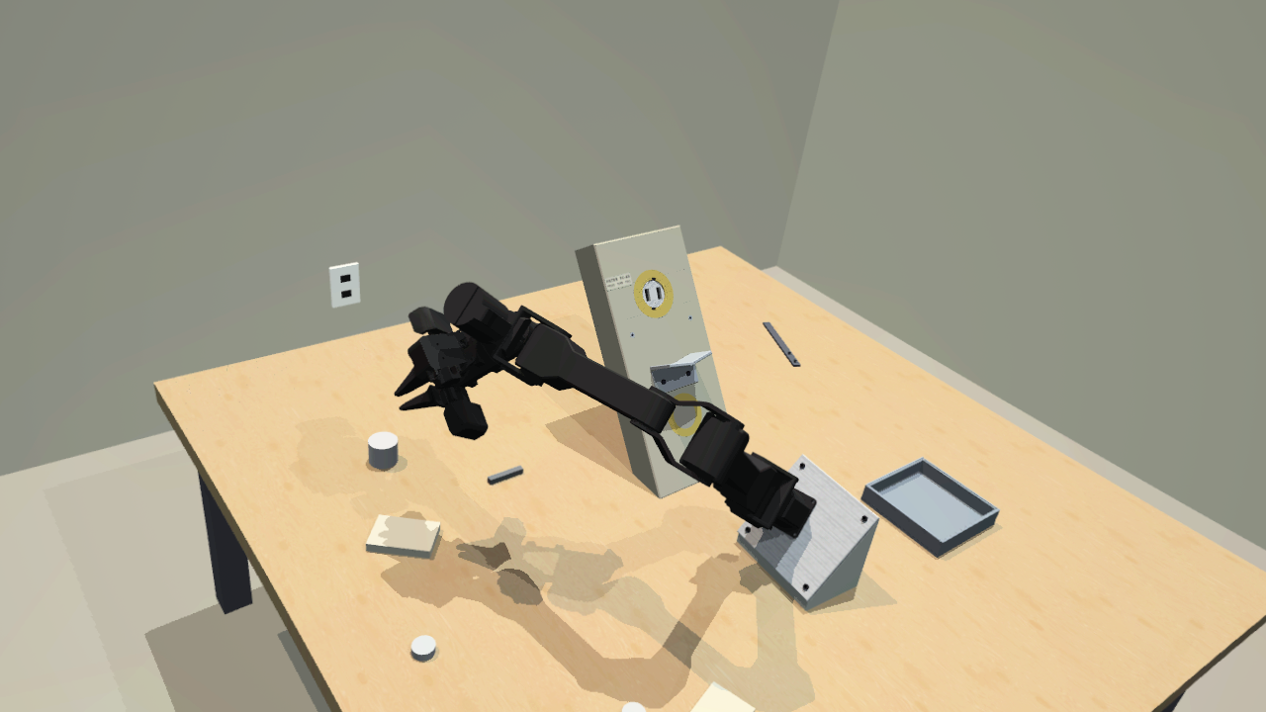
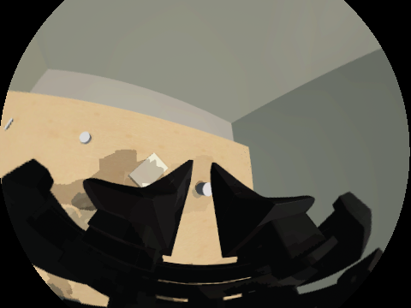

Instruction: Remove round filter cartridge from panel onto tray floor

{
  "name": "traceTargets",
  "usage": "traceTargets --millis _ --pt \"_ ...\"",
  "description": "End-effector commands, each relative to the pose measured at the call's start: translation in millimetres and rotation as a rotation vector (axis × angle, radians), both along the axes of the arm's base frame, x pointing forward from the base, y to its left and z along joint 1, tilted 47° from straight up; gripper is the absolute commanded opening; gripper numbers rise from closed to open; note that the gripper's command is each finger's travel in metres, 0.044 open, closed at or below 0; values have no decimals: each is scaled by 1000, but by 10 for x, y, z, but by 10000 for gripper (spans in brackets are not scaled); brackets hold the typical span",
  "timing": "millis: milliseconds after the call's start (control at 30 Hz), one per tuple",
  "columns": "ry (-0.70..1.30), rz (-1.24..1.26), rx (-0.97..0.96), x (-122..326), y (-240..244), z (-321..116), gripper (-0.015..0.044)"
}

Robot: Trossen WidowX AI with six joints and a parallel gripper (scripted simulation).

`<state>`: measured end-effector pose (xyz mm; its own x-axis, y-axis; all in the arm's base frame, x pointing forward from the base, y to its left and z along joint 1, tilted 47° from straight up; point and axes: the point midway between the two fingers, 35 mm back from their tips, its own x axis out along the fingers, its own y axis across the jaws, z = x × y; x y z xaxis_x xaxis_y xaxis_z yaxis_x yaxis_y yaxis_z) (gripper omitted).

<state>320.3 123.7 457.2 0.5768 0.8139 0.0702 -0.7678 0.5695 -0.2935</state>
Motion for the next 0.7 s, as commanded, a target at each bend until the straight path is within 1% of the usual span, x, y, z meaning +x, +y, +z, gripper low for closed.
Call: traceTargets --millis 0,200,367,500,667 --pt "82 -143 -14 261 -453 -251 89" --pt "206 -347 -13 475 -1202 -613 89" --pt "316 -513 8 496 -1859 -929 89" --pt "458 -605 88 384 -2328 -1247 89" --pt "641 -705 249 107 -2857 -1637 89"
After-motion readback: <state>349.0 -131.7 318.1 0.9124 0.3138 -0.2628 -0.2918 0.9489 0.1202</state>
